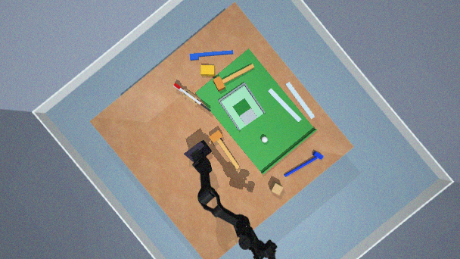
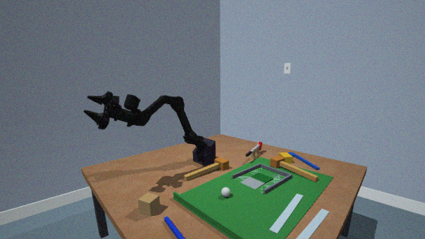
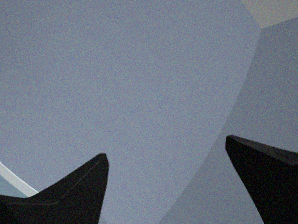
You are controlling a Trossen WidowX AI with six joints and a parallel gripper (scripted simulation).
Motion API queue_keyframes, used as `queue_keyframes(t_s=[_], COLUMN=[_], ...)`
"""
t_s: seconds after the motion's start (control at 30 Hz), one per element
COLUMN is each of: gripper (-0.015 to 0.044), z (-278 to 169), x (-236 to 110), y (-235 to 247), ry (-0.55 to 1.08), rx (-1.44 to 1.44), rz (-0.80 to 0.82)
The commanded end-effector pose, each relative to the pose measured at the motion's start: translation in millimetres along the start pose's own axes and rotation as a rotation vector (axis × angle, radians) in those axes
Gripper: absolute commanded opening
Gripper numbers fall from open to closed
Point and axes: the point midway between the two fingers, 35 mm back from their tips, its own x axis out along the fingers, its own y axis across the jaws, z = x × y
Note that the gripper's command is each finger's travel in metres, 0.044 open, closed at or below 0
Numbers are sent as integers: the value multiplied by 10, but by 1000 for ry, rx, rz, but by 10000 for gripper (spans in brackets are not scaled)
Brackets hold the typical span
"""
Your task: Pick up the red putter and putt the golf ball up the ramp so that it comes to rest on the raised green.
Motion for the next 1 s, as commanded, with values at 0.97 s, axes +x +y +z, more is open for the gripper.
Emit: queue_keyframes(t_s=[0.97], gripper=[440], z=[1104], x=[-1900], y=[3371], ry=[106], rx=[367], rz=[1091])
